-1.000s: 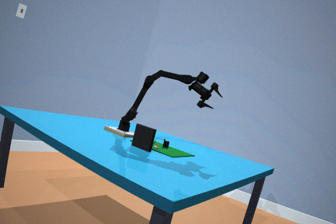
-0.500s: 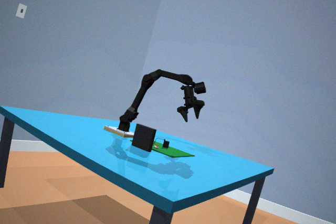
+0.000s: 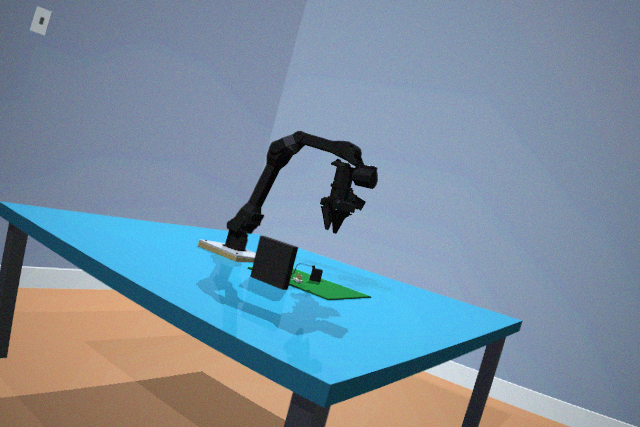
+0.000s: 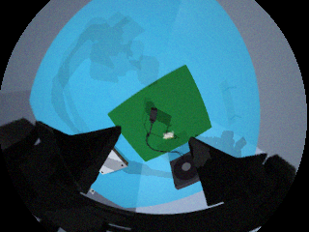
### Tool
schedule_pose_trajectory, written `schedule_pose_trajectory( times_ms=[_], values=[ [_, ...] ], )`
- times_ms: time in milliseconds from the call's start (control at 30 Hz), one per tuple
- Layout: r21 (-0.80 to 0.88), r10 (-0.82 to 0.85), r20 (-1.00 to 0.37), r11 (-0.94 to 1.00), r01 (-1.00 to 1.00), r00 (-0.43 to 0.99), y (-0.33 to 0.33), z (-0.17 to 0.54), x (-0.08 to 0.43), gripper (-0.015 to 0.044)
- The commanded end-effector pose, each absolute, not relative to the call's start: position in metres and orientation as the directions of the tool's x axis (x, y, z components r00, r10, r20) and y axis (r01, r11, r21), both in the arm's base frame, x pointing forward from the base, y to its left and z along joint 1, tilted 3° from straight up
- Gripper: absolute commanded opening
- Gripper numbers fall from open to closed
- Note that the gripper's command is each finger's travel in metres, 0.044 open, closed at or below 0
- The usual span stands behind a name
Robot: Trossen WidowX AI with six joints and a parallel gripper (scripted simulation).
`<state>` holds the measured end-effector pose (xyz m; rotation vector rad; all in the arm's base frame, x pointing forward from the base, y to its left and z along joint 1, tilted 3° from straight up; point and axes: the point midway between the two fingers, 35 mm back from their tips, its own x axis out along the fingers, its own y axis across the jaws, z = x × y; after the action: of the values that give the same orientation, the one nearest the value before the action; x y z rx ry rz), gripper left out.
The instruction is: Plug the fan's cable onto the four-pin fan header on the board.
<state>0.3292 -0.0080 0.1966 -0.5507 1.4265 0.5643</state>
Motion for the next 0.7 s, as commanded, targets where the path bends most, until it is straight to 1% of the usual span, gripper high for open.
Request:
schedule_pose_trajectory(
  times_ms=[0,333,667],
  values=[
    [0.001,0.042,-0.998,0.76,-0.649,0.047,-0.008,0.189,0.328,0.044],
    [0.001,0.042,-0.998,0.76,-0.649,0.047,-0.004,0.097,0.331,0.044],
    [0.001,0.042,-0.998,0.76,-0.649,0.047,-0.004,0.091,0.332,0.044]
  ],
)
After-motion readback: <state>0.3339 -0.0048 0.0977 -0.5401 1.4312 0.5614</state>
